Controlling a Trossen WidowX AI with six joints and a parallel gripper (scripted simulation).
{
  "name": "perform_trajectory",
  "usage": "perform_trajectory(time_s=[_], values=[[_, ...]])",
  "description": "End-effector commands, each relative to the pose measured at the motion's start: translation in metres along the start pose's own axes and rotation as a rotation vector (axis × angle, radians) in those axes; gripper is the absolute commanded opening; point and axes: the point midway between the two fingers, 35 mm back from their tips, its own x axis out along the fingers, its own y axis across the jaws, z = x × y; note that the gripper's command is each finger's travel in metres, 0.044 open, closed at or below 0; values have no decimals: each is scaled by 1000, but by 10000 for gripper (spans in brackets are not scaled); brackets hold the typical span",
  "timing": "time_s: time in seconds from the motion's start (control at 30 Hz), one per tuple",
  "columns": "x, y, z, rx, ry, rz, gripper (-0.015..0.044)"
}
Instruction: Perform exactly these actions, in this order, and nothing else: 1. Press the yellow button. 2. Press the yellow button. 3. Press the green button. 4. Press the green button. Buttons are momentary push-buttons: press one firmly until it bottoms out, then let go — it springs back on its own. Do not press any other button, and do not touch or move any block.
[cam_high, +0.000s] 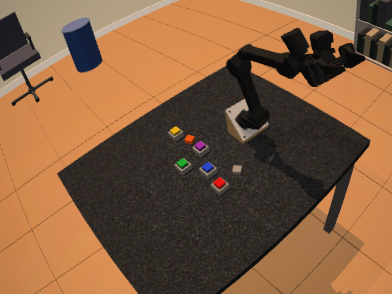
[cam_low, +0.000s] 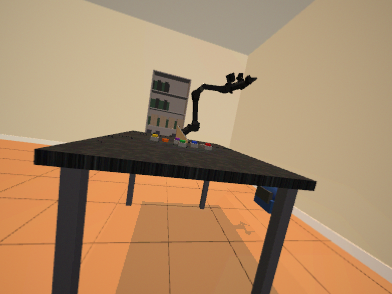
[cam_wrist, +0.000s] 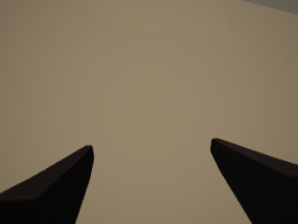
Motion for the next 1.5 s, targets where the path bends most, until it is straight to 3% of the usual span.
perform_trajectory(time_s=[0.0,0.13,0.37,0.8,1.13,1.47], values=[[1,2,-4,-12,9,1,400],[16,18,-79,-241,187,16,400],[21,4,-171,-489,411,9,400],[-25,-126,-324,-898,940,-88,400],[-107,-256,-369,-1031,1357,-211,400],[-219,-372,-352,-1012,1747,-390,400]])
